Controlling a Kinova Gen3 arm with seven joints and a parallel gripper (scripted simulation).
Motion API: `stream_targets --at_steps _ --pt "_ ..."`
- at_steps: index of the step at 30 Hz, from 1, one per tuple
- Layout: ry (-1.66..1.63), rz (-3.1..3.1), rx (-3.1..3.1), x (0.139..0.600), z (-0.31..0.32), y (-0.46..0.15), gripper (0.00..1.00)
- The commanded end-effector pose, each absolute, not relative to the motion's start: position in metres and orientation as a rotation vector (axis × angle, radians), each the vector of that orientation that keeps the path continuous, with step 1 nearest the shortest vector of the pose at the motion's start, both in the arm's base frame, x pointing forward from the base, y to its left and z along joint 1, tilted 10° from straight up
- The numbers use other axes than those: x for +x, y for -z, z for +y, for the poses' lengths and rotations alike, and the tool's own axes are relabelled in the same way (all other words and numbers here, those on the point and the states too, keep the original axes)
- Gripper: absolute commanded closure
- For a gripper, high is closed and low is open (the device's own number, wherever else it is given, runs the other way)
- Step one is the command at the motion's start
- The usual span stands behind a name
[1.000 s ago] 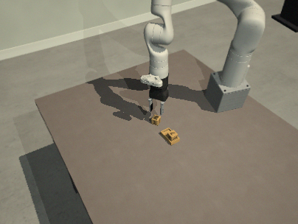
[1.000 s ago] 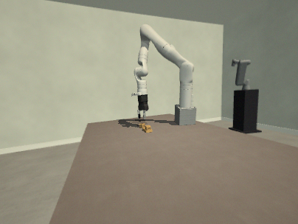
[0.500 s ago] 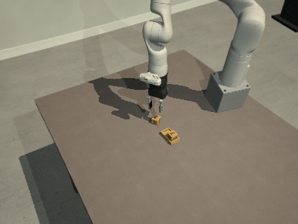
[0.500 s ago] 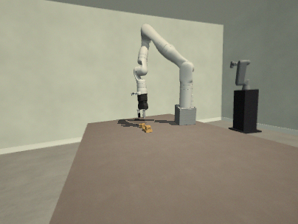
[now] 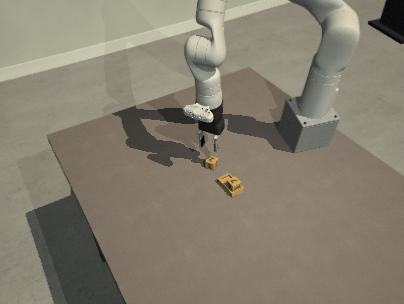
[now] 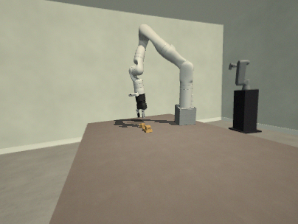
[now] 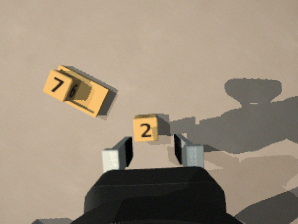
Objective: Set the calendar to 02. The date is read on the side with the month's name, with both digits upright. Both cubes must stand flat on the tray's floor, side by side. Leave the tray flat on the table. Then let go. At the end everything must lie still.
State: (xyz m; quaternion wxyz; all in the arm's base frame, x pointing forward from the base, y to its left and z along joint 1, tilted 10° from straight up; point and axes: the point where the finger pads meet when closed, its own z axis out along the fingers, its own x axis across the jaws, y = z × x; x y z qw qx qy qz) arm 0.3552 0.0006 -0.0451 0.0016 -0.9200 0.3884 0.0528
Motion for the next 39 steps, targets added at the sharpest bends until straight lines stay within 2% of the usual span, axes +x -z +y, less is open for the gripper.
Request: stream_targets --at_steps 1,39 --pt "-0.196 1.205 -2.926 0.3571 0.0065 0.045 0.1" --pt "-0.382 1.256 -3.143 0.3576 0.0119 0.0446 0.1"
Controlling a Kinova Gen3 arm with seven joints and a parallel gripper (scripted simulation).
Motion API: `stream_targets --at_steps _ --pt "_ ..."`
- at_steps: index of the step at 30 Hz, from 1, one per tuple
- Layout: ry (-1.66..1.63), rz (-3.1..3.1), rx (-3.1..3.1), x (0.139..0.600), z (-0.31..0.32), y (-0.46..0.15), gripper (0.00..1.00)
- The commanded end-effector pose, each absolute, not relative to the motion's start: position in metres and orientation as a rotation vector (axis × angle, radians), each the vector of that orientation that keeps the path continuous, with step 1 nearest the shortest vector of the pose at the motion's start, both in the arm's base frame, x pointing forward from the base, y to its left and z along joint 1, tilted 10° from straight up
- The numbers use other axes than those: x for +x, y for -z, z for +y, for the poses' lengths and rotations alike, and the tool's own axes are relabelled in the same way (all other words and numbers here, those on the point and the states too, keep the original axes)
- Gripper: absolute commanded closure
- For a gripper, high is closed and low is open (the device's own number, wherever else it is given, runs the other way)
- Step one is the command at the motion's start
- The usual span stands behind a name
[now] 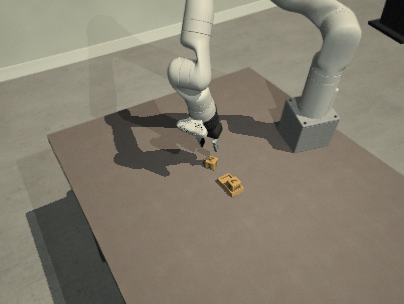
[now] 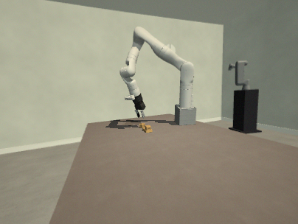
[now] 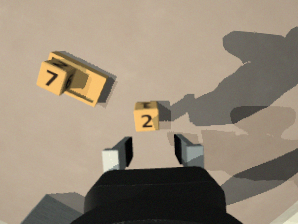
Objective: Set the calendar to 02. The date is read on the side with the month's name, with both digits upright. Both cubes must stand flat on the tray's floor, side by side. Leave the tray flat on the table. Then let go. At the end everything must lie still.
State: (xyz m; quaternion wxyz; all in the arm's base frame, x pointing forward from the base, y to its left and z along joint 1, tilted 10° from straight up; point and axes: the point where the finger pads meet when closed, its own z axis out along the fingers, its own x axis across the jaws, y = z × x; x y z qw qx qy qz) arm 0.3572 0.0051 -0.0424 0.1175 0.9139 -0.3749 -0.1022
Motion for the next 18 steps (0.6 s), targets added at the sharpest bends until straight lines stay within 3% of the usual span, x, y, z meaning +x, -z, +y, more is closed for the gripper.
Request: stream_targets --at_steps 1,18 --pt "0.328 -1.056 2.644 0.3575 0.0122 0.0443 0.1" --pt "0.358 -1.036 2.59 0.3568 0.0122 0.0428 0.1"
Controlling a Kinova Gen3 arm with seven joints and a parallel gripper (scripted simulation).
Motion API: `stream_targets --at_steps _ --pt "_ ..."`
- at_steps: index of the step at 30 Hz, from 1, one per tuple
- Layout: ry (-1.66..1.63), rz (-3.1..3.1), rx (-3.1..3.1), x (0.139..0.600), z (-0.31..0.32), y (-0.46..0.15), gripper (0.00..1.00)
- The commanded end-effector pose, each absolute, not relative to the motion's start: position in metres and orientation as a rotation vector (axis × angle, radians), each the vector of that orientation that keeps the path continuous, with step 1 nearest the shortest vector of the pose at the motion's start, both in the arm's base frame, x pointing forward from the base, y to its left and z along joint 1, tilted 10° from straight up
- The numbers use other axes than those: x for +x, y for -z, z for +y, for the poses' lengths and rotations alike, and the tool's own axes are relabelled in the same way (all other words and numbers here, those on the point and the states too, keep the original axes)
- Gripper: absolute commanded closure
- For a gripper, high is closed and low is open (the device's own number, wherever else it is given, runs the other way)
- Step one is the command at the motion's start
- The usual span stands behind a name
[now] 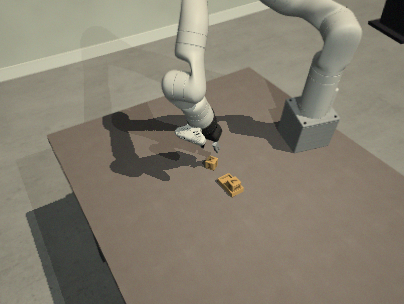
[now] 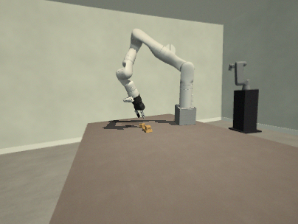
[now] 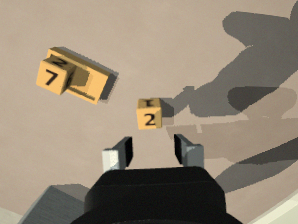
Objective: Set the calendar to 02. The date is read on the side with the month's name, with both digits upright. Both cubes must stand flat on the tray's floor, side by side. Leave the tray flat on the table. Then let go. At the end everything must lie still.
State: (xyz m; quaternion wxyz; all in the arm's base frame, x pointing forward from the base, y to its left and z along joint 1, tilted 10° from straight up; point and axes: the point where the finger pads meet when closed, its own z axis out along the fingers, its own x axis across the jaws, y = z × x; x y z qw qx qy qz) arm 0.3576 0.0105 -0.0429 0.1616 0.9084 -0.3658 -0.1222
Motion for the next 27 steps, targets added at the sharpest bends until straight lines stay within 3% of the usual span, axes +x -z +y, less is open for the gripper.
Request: stream_targets --at_steps 1,27 --pt "0.359 -1.034 2.586 0.3569 0.0121 0.0429 0.1" --pt "0.464 -0.911 2.37 0.3566 0.0174 0.0437 0.1"
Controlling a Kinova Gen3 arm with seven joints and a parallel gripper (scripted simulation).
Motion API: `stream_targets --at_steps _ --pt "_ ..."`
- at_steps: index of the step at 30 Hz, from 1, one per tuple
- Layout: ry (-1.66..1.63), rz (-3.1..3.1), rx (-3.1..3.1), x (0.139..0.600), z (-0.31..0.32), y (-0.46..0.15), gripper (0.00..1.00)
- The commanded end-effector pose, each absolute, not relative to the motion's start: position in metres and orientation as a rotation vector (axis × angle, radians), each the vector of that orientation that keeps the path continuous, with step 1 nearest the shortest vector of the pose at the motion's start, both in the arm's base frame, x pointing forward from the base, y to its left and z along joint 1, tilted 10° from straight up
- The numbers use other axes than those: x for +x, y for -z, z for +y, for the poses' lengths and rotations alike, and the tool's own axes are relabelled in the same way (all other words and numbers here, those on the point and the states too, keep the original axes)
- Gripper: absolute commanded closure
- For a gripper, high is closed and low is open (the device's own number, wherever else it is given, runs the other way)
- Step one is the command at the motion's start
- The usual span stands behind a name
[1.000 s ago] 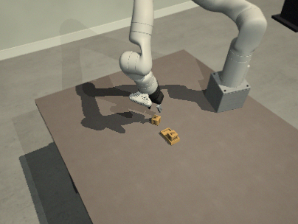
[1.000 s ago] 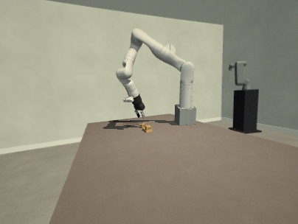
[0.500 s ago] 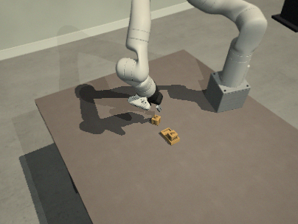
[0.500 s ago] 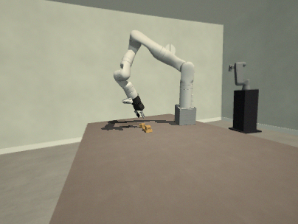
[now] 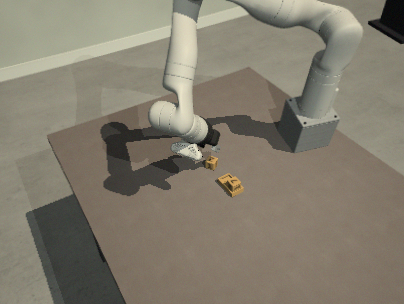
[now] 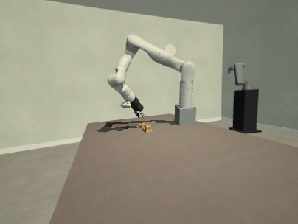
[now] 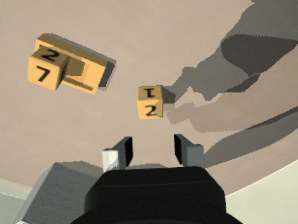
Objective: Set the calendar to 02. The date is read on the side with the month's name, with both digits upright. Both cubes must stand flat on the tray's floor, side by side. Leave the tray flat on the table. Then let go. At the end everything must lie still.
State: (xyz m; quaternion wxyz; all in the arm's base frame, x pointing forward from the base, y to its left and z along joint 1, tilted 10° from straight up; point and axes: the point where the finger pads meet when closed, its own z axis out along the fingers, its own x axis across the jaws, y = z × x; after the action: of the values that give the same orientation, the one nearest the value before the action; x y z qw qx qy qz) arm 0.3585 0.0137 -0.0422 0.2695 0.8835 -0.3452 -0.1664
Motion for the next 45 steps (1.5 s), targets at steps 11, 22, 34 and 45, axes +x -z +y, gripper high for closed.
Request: stream_targets --at_steps 11,22,34,45 --pt "0.467 -0.911 2.364 0.356 0.016 0.044 0.1" --pt "0.465 -0.912 2.365 0.357 0.016 0.045 0.1" --pt "0.453 -0.924 2.368 0.36 0.018 0.054 0.1" --pt "0.452 -0.923 2.369 0.36 0.022 0.069 0.1"
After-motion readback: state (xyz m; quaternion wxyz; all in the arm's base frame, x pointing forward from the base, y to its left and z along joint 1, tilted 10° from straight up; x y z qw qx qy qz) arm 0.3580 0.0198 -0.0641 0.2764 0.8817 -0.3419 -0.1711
